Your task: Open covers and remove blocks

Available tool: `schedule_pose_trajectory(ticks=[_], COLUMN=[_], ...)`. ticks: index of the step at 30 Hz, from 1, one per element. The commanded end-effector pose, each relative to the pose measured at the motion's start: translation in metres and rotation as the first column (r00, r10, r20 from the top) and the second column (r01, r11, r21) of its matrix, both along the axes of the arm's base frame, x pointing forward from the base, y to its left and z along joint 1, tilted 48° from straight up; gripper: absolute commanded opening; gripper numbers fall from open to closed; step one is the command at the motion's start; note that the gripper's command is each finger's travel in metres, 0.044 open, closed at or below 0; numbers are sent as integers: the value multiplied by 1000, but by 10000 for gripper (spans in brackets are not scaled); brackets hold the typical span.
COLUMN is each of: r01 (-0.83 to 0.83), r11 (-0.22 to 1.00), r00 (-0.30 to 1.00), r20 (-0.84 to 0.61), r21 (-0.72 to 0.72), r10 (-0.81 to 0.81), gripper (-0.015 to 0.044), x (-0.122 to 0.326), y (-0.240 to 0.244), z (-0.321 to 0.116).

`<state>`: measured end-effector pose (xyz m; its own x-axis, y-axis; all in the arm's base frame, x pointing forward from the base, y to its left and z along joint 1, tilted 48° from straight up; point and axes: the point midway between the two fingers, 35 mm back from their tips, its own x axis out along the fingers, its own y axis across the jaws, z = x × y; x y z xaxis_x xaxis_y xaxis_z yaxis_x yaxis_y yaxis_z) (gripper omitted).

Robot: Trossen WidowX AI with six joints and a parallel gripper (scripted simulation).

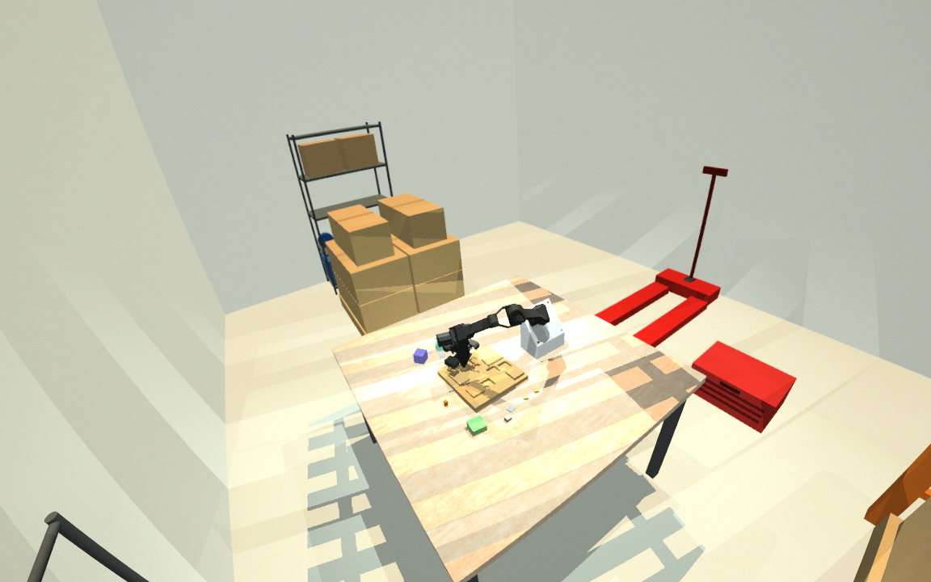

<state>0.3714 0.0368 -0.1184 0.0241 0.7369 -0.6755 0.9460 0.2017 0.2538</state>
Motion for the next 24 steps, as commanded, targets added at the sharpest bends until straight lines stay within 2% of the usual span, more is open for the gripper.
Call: schedule_pose_trajectory(ticks=[1, 3, 6, 12, 13, 18, 24], r01=[-117, -238, -408, -625, -380, -439, -511], r11=[993, 970, 905, 691, 919, 888, 837], r00=[984, 933, 790, 320, 824, 754, 642], r20=[134, 267, 452, 690, 416, 481, 560], r21=[-10, -40, -119, -362, -100, -138, -197], r10=[118, 240, 415, 650, 386, 448, 524], gripper=[0, 0, 0, 0, 26, 144, 144], x=[1, 1, 1, 1, 0, 0, 1], y=[-4, -4, -5, -7, -3, -7, -13], z=[4, 4, 5, 6, 3, 7, 12])
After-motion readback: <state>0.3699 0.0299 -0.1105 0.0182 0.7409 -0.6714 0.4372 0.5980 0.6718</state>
